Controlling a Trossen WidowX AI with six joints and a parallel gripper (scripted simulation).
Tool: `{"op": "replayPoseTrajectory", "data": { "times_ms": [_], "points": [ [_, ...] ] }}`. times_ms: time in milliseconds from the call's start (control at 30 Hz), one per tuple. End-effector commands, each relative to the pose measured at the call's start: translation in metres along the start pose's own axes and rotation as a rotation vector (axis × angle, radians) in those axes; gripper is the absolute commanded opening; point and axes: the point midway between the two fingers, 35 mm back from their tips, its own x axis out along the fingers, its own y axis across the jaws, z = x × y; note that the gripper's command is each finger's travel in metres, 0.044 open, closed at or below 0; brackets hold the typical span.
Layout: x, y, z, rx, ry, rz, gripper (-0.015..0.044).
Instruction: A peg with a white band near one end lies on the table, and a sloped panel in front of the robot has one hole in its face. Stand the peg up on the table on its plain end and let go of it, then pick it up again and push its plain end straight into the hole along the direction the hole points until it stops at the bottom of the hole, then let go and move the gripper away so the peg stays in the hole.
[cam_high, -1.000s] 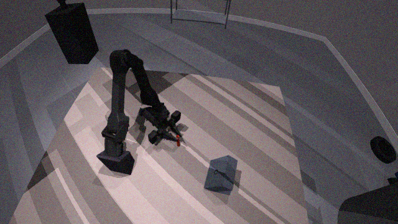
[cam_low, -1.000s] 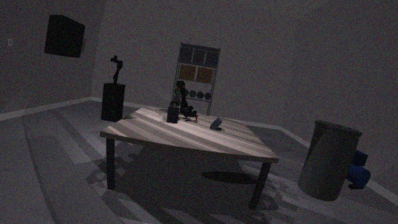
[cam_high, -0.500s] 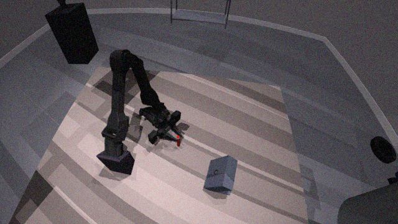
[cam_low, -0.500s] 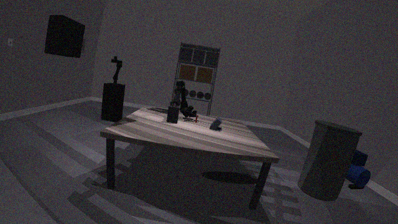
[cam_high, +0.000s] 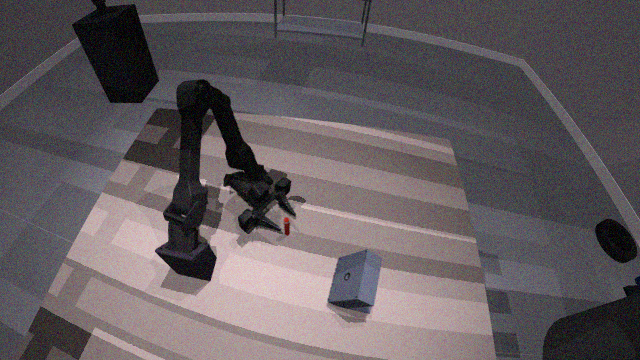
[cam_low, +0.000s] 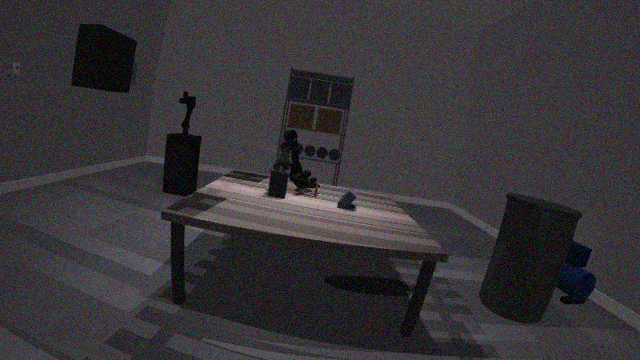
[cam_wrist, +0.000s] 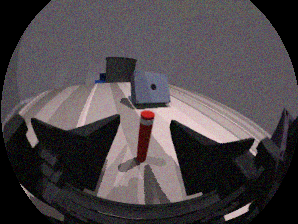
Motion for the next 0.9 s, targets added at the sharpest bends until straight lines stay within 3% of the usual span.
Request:
{"op": "replayPoseTrajectory", "data": {
  "times_ms": [0,67,400,867],
  "points": [
    [0.000,0.000,0.000,0.000,0.001,-0.001,0.0393],
    [0.000,0.000,0.000,0.000,0.001,-0.001,0.0440],
    [0.000,0.002,0.006,0.001,0.003,-0.006,0.0440],
    [-0.012,0.004,0.146,0.003,0.004,-0.006,0.0440]
  ]
}}
